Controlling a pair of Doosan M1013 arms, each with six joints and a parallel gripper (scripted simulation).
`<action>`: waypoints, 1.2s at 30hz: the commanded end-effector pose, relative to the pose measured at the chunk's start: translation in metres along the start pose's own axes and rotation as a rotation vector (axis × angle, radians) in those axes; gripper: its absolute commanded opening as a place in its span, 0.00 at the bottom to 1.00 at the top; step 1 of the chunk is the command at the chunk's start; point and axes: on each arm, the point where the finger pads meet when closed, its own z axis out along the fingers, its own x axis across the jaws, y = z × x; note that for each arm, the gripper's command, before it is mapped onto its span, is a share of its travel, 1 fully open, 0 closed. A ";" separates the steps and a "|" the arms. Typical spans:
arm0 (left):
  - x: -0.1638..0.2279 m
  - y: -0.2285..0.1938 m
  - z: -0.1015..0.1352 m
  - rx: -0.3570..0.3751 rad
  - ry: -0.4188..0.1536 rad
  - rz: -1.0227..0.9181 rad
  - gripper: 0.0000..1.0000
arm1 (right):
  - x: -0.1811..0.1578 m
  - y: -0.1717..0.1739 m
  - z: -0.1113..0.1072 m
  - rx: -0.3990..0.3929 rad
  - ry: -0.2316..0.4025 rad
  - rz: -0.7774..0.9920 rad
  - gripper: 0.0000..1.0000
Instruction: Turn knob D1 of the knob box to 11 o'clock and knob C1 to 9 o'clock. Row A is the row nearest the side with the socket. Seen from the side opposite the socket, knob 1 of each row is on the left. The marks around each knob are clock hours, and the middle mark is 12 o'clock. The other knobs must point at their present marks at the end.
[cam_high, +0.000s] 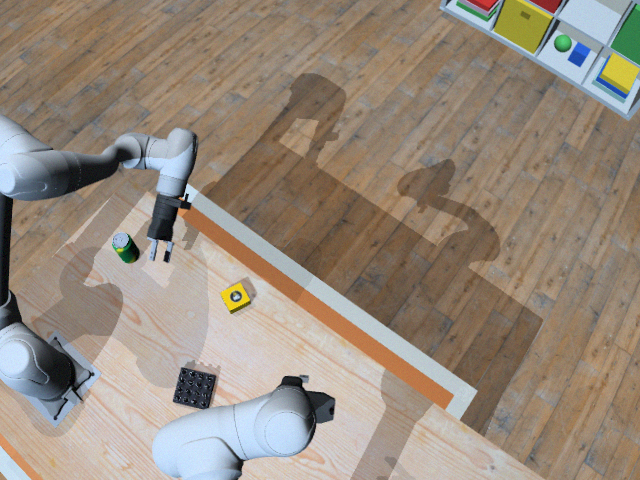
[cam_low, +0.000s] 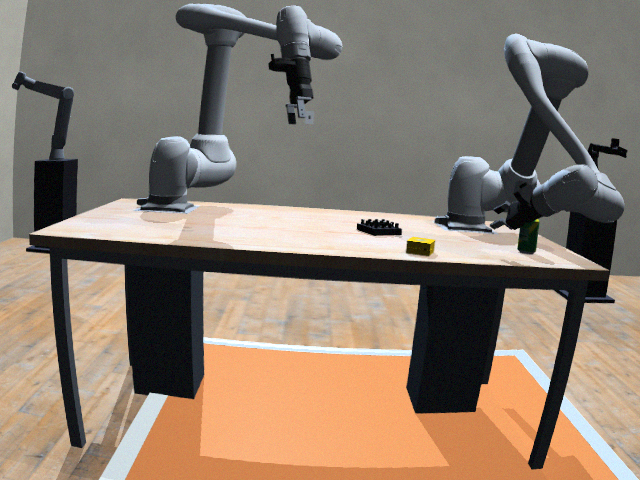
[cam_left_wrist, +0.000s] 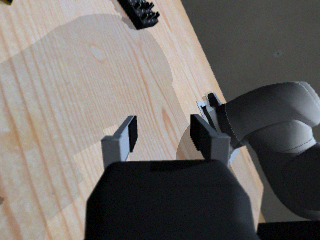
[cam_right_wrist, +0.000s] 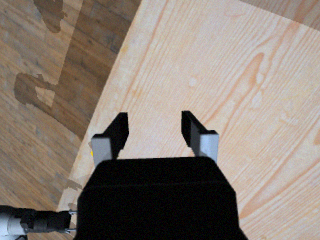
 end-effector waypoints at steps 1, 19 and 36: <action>0.000 0.000 -0.001 -0.001 -0.001 0.000 1.00 | 0.000 0.000 -0.001 -0.001 -0.001 0.000 1.00; 0.000 0.000 -0.001 -0.001 -0.001 0.000 1.00 | -0.001 -0.023 0.006 0.016 0.014 0.052 1.00; 0.000 0.000 -0.001 -0.001 -0.001 0.000 1.00 | 0.006 -0.121 0.028 0.081 0.078 0.269 1.00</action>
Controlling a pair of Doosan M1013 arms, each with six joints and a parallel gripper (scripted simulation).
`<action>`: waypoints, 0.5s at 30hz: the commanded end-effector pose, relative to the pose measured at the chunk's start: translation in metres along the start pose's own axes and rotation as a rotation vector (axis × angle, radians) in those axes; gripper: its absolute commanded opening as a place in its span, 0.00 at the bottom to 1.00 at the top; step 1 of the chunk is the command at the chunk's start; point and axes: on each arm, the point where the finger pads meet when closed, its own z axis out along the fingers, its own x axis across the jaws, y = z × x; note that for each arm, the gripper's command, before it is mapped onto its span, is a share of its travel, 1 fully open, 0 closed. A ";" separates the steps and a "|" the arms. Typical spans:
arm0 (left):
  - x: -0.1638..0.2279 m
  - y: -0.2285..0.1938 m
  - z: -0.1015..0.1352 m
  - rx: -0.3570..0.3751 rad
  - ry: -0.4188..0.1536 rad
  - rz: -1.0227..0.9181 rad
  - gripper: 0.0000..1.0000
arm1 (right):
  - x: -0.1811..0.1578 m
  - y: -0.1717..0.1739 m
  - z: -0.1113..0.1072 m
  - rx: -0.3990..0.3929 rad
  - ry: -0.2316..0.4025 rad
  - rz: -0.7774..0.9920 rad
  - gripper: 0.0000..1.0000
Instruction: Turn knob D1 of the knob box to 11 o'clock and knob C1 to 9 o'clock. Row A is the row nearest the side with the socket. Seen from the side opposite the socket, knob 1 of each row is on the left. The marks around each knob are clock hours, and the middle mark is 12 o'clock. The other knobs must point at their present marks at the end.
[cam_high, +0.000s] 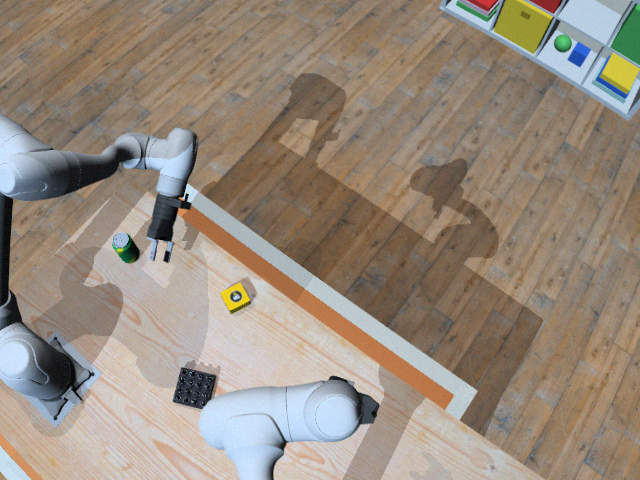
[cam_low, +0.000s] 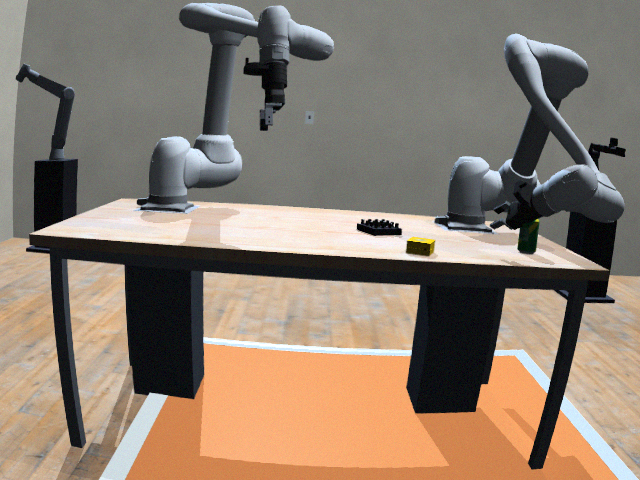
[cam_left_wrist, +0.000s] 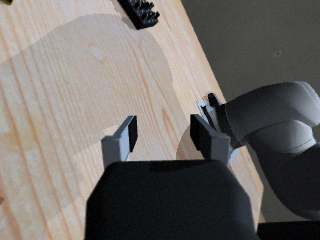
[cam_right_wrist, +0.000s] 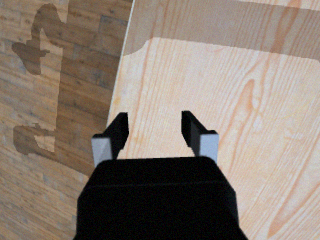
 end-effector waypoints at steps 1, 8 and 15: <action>0.000 0.000 -0.001 -0.001 -0.001 0.000 1.00 | -0.004 -0.030 0.008 0.019 0.019 0.068 1.00; 0.000 0.000 -0.001 -0.001 -0.001 0.000 1.00 | -0.004 -0.107 0.026 0.068 0.070 0.248 1.00; 0.000 0.000 -0.001 -0.001 -0.001 0.000 1.00 | 0.003 -0.171 0.039 0.108 0.113 0.403 1.00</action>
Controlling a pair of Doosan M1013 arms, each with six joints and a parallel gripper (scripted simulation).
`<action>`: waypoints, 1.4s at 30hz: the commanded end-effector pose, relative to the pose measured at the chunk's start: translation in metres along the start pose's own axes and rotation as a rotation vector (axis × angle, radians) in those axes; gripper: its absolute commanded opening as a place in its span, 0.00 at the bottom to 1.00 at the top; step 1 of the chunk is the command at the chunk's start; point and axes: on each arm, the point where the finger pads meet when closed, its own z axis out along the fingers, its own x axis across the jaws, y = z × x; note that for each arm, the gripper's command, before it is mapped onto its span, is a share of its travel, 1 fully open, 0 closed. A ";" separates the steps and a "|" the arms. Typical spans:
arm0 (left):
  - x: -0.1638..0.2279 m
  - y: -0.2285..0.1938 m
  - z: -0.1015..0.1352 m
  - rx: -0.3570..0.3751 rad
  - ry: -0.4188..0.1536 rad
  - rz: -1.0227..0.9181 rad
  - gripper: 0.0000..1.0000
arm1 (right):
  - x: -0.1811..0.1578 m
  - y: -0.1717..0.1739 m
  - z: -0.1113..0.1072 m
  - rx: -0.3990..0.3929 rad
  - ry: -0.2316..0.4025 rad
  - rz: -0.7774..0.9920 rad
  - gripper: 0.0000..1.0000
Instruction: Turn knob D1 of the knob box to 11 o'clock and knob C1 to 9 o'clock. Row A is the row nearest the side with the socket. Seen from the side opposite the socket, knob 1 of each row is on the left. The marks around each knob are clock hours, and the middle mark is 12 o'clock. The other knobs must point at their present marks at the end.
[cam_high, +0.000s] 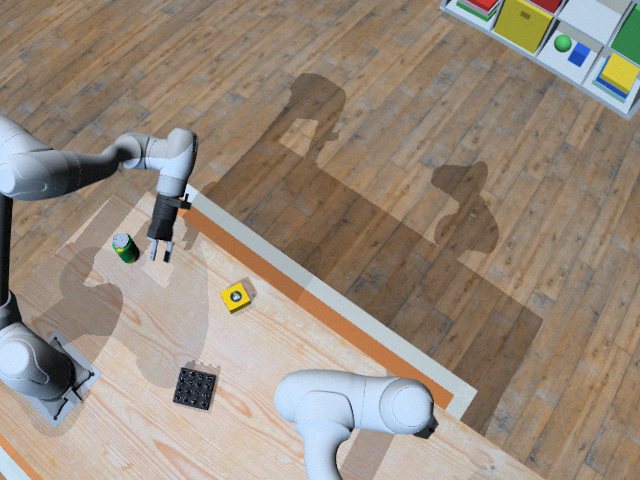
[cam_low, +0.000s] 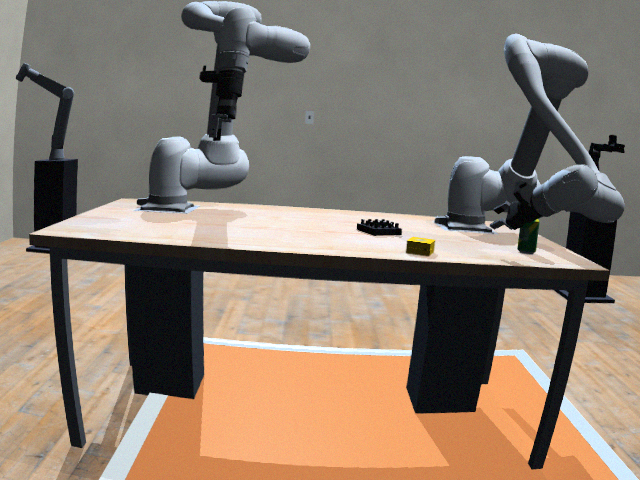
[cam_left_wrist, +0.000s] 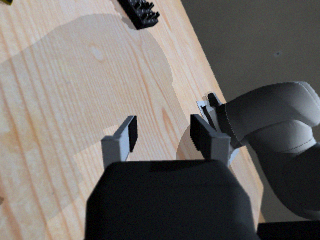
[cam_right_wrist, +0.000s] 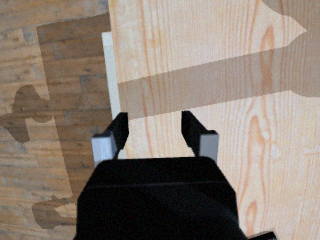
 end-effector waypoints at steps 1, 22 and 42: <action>0.000 0.000 -0.001 -0.001 -0.001 0.000 1.00 | -0.011 -0.035 0.010 0.021 0.024 0.086 1.00; 0.000 0.000 -0.001 -0.001 -0.001 0.000 1.00 | 0.011 -0.318 0.067 0.179 0.246 0.849 1.00; 0.000 0.000 -0.001 -0.001 -0.001 0.000 1.00 | 0.164 -0.533 0.084 0.285 0.520 1.653 1.00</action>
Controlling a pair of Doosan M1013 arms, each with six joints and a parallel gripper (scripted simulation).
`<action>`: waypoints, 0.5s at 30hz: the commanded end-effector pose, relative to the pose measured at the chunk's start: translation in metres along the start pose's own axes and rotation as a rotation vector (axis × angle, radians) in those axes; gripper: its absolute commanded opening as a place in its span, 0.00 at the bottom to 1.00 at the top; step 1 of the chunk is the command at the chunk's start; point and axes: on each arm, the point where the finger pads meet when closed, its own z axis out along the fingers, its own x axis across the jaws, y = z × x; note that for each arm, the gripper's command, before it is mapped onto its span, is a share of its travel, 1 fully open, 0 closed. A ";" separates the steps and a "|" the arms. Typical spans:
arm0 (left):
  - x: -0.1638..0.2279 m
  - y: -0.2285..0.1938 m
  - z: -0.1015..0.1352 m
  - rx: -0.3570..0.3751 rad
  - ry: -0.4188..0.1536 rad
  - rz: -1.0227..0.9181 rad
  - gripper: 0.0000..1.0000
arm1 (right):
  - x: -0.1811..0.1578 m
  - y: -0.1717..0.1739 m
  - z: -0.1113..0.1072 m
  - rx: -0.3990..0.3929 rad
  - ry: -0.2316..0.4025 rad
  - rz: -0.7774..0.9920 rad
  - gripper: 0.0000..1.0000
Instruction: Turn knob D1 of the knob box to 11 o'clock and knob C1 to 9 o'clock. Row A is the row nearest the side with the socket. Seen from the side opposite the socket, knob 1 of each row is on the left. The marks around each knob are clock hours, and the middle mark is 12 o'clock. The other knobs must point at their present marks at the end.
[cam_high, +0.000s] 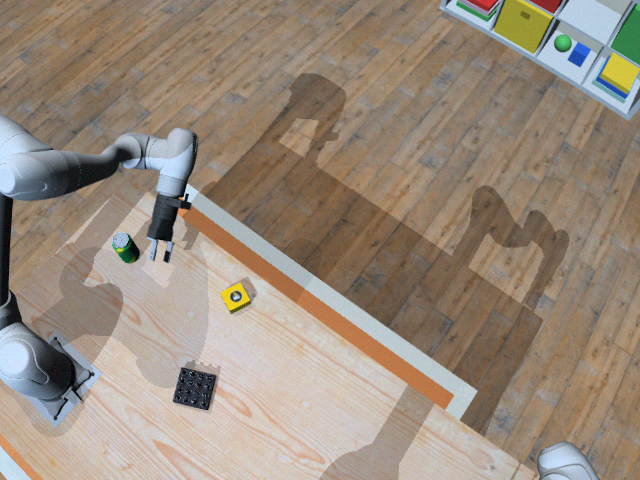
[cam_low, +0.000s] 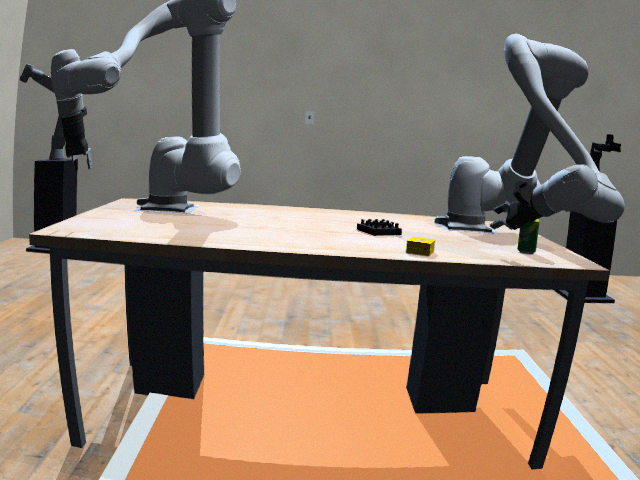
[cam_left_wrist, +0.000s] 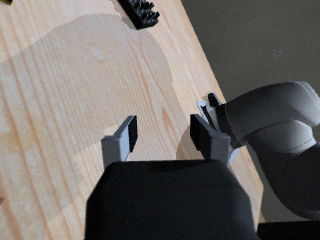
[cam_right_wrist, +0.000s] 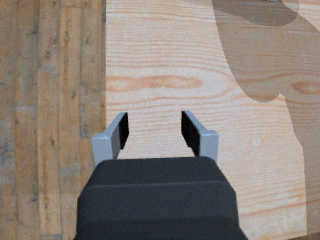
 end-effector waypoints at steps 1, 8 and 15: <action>0.000 0.000 -0.001 -0.001 -0.001 0.000 1.00 | -0.048 -0.047 0.018 0.034 0.086 0.213 1.00; 0.000 0.000 -0.001 -0.001 -0.001 0.000 1.00 | -0.082 -0.100 0.038 0.070 0.175 0.413 1.00; 0.000 0.000 -0.001 -0.001 -0.001 0.000 1.00 | -0.109 -0.169 0.063 0.117 0.299 0.666 1.00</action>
